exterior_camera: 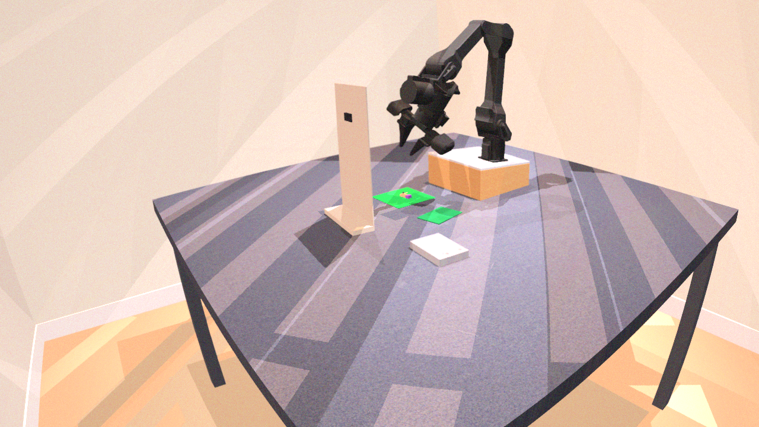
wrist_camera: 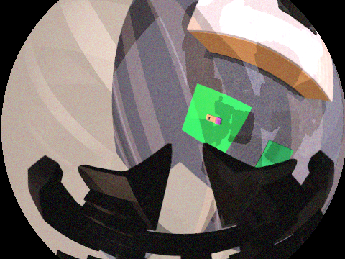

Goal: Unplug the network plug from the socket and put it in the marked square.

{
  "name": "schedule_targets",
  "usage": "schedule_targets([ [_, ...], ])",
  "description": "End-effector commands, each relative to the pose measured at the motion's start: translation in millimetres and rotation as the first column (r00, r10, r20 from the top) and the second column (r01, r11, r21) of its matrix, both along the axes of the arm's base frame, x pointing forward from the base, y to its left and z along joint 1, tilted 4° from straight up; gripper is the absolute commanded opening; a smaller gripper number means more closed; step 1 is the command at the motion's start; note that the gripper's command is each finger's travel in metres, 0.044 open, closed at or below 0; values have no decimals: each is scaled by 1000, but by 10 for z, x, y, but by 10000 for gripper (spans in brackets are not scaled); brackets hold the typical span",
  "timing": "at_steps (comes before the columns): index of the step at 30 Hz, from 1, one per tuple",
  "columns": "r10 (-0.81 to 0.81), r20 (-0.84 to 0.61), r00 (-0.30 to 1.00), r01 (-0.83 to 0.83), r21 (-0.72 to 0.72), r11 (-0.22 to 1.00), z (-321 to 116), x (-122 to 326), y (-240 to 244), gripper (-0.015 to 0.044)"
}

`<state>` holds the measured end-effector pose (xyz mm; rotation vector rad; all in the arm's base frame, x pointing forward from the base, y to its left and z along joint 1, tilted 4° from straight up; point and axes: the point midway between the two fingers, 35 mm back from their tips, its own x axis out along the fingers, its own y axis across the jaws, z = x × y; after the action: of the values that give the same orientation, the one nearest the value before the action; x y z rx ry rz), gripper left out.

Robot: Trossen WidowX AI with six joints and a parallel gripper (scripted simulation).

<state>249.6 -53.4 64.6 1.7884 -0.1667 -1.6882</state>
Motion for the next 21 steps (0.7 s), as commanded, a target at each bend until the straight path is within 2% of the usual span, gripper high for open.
schedule_targets([
  [1, 0, 12, 1000, 0, 0, 1000, 161, 53, 1, 156],
  [21, -3, 19, 1000, 3, -2, 1000, 902, 62, -17, 156],
])
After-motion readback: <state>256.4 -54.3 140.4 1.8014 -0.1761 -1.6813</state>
